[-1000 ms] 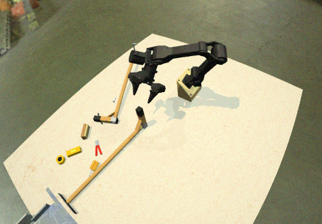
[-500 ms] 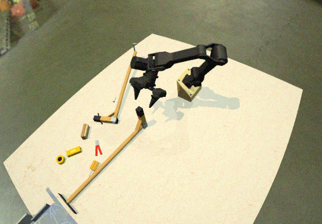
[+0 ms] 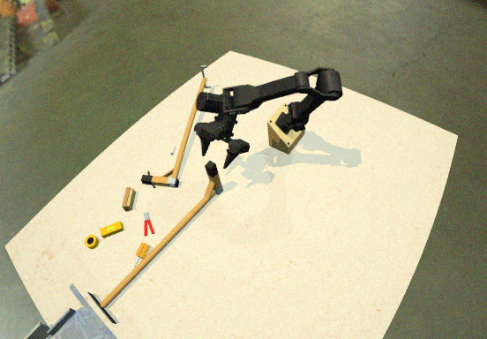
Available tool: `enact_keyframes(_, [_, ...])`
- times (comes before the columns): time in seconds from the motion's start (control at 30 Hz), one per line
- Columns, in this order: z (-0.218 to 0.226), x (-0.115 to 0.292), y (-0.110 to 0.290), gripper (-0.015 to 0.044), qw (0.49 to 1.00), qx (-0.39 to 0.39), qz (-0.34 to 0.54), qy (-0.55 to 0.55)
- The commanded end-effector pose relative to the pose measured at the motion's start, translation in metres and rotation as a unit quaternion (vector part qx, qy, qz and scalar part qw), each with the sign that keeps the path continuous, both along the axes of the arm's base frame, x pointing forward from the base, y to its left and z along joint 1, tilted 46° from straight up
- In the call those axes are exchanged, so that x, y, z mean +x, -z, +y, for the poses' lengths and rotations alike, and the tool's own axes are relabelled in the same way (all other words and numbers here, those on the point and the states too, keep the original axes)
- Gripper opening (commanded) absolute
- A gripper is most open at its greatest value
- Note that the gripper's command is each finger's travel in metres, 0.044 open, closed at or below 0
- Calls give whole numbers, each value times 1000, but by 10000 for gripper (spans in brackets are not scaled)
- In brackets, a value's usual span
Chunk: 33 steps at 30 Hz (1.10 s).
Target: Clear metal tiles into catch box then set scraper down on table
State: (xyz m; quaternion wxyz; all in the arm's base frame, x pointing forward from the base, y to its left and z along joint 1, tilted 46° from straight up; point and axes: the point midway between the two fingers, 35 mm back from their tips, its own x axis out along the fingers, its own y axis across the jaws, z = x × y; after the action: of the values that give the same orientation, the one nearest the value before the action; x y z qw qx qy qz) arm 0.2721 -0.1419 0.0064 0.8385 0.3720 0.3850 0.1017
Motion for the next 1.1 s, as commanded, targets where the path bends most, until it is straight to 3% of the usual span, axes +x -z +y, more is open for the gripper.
enact_keyframes(0.0, [2,4,5,440,1000,0,3,1])
enact_keyframes(1.07, [28,39,32,440,1000,2,-1,1])
